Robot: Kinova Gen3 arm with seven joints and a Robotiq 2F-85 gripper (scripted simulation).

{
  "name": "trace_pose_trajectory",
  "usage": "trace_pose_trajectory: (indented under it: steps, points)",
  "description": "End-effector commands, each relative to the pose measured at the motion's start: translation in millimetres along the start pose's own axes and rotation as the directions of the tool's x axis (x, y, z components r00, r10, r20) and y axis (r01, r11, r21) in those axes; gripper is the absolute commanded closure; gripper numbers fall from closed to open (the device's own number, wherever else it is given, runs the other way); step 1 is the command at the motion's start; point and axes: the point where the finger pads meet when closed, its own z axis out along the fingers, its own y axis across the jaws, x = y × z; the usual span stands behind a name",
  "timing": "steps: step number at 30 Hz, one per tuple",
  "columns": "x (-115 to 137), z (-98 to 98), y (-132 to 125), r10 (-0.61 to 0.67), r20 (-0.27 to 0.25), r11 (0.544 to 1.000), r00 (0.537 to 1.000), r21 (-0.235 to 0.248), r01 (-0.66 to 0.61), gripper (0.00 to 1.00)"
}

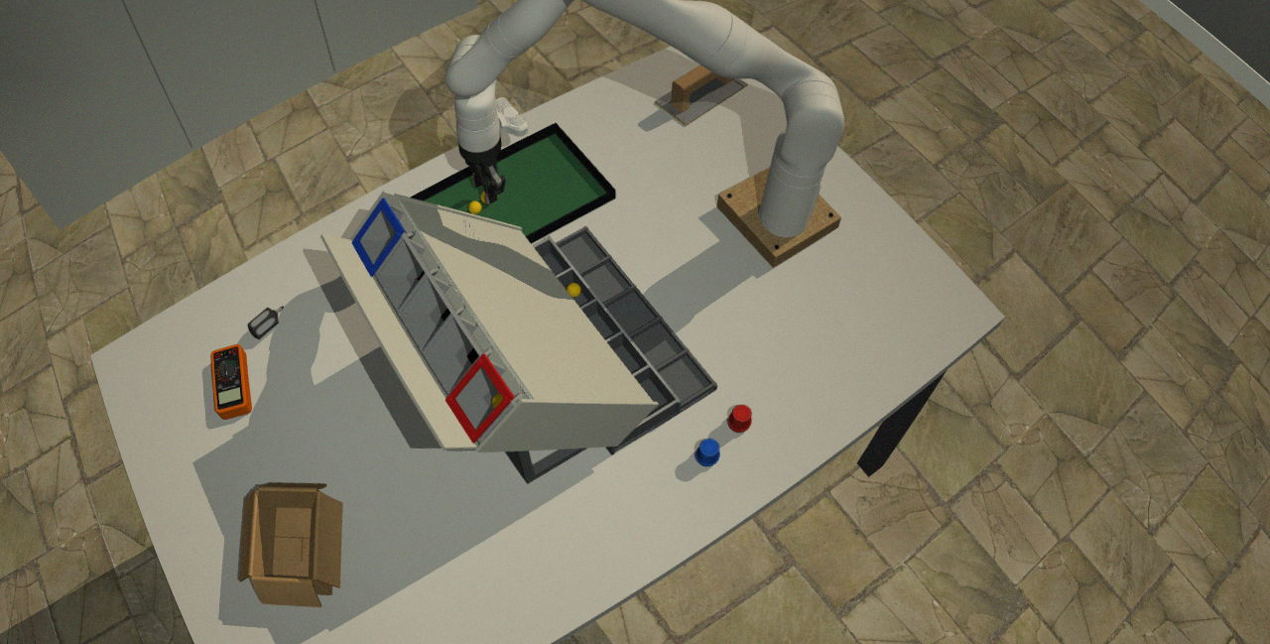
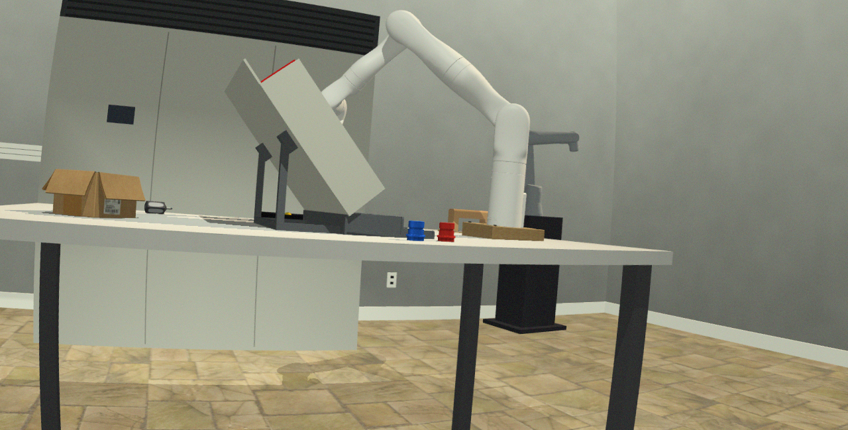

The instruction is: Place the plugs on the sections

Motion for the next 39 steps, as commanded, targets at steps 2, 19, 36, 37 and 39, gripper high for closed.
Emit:
trace_pose_trajectory:
  steps: [2,19,36,37,39]
  points:
    - [-0.1,1.5,0.9,0.000,0.002,1.000,1.000,0.001,0.000,0.50]
    - [-0.4,3.7,0.3,0.000,0.002,1.000,1.000,0.001,0.000,0.50]
    - [-0.6,8.8,0.6,0.000,0.002,1.000,1.000,0.002,0.000,0.50]
    - [-0.6,8.8,0.6,0.000,0.002,1.000,1.000,0.002,0.000,0.50]
    - [-0.6,8.8,0.6,0.000,0.002,1.000,1.000,0.002,0.000,0.50]
